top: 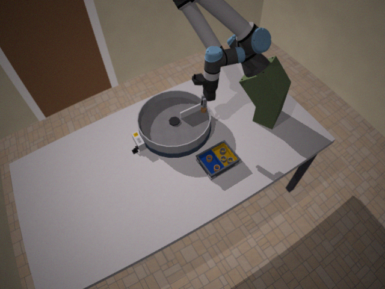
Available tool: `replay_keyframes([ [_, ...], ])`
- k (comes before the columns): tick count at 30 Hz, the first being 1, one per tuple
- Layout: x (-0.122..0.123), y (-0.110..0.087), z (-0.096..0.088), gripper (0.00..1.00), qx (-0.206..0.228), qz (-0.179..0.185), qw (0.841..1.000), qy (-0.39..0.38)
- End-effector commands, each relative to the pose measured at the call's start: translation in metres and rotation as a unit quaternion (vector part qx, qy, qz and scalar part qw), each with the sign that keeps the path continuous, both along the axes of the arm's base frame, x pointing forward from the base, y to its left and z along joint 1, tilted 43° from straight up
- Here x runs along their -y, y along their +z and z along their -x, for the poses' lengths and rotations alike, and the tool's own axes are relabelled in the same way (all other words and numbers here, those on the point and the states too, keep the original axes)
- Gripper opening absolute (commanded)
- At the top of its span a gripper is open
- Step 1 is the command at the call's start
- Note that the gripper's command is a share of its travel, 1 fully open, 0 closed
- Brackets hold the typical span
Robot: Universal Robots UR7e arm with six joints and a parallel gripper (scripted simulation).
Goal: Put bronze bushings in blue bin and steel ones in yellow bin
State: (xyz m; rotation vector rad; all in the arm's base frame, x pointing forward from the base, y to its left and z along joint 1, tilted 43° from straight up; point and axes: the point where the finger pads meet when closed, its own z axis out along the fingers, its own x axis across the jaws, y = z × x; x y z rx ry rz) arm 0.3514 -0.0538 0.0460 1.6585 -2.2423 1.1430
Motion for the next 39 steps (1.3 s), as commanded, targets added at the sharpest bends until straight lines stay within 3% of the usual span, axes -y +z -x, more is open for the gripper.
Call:
replay_keyframes([
  [1,-0.02,0.015,-0.007,0.4,-0.03,-0.008,0.999,-0.028],
  [8,-0.062,0.049,-0.022,0.4,-0.029,-0.008,0.999,-0.027],
  [14,-0.064,0.05,-0.022,0.4,-0.03,-0.008,0.999,-0.028],
  [18,-0.098,0.077,-0.034,0.4,-0.03,-0.008,0.999,-0.028],
  [23,-0.108,0.085,-0.038,0.4,-0.03,-0.008,0.999,-0.028],
  [29,-0.151,0.119,-0.052,0.4,-0.03,-0.008,0.999,-0.028],
  [39,-0.152,0.12,-0.053,0.4,-0.03,-0.008,0.999,-0.028],
])
